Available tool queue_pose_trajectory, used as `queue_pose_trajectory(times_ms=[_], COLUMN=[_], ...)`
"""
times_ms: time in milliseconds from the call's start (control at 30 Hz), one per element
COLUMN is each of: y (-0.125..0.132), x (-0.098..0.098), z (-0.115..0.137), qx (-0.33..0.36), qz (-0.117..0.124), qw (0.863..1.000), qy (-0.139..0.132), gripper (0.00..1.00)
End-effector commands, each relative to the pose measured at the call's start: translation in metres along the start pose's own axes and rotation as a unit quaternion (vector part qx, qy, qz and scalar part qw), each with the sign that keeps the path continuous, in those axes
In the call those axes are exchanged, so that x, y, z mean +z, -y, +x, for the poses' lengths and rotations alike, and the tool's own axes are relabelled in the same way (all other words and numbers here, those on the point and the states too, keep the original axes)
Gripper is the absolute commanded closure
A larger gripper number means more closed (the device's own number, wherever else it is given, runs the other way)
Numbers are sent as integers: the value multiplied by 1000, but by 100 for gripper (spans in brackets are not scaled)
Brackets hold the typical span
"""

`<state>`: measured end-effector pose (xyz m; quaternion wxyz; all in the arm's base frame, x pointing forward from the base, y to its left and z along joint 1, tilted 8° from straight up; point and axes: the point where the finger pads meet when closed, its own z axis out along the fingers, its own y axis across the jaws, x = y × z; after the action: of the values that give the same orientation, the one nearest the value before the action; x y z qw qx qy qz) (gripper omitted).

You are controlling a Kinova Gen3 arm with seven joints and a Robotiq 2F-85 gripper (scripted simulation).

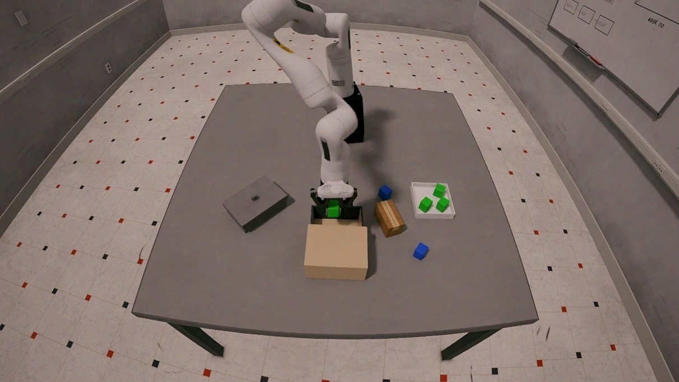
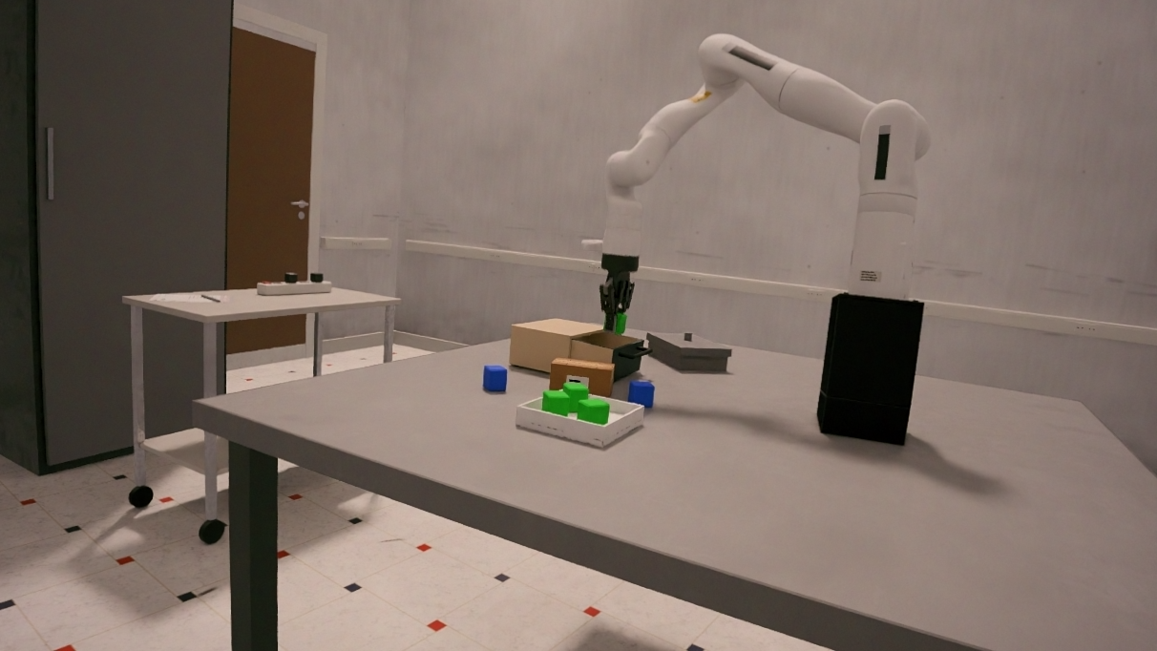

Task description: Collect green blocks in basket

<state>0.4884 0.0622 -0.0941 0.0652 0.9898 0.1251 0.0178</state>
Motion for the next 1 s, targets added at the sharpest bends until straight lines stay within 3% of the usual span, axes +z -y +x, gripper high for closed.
queue_pose_trajectory(times_ms=[0, 133, 533, 967], y=[0, 0, 0, 0], x=[-23, -41, -71, -79], z=[1, 1, 1, 1], qx=[0, 0, 0, 0], qz=[0, 0, 0, 0], qw=[1000, 1000, 1000, 1000], qy=[-1, -1, -1, -1], gripper=[90, 90, 90, 90])
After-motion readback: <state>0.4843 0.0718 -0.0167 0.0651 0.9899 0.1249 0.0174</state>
